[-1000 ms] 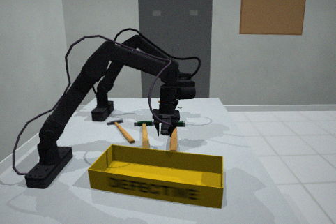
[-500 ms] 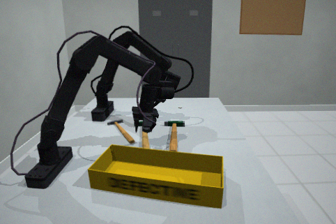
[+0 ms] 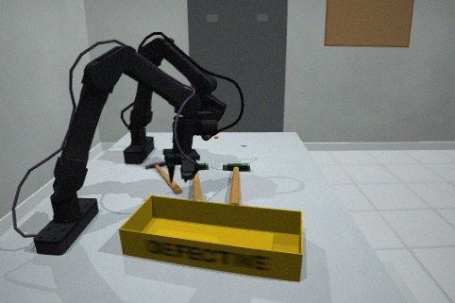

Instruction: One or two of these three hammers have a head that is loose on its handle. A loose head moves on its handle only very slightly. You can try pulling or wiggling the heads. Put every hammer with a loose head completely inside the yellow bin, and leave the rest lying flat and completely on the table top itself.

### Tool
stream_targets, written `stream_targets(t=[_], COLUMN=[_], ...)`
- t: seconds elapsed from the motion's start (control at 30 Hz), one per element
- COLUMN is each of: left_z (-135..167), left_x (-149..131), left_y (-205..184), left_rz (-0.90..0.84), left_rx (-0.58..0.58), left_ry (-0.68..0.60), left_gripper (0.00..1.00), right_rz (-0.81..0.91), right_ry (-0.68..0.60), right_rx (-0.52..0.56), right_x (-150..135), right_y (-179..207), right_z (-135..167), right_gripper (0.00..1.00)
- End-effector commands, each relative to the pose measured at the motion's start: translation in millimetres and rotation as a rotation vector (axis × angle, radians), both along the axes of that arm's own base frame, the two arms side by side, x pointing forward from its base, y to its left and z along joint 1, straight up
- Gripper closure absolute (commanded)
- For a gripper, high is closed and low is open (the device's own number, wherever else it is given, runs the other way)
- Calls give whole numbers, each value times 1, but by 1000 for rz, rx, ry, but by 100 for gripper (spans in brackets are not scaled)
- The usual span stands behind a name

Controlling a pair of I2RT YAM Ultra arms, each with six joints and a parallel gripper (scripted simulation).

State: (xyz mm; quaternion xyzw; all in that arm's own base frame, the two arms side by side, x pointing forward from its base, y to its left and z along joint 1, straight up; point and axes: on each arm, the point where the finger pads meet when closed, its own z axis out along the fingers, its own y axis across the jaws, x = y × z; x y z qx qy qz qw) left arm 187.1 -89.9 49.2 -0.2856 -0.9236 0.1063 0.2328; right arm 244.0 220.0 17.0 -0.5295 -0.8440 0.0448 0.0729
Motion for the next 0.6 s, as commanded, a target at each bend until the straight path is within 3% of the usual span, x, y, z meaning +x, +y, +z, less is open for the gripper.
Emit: stream_targets(t=[0.0, 0.37, 0.57], left_z=[2, -6, -16], left_x=[-8, -31, -46], left_y=[-3, -9, -14], left_rz=[163, 426, 668], left_rx=[126, 257, 333], left_ry=[-61, -122, -179], left_gripper=[63, 63, 63], right_rz=[44, 90, 115], right_ry=[-90, -148, -184], right_rx=[24, 20, 19], right_x=[3, -2, -4], right_y=[7, 10, 12], right_z=[6, -1, -4], right_gripper=[53, 53, 53])
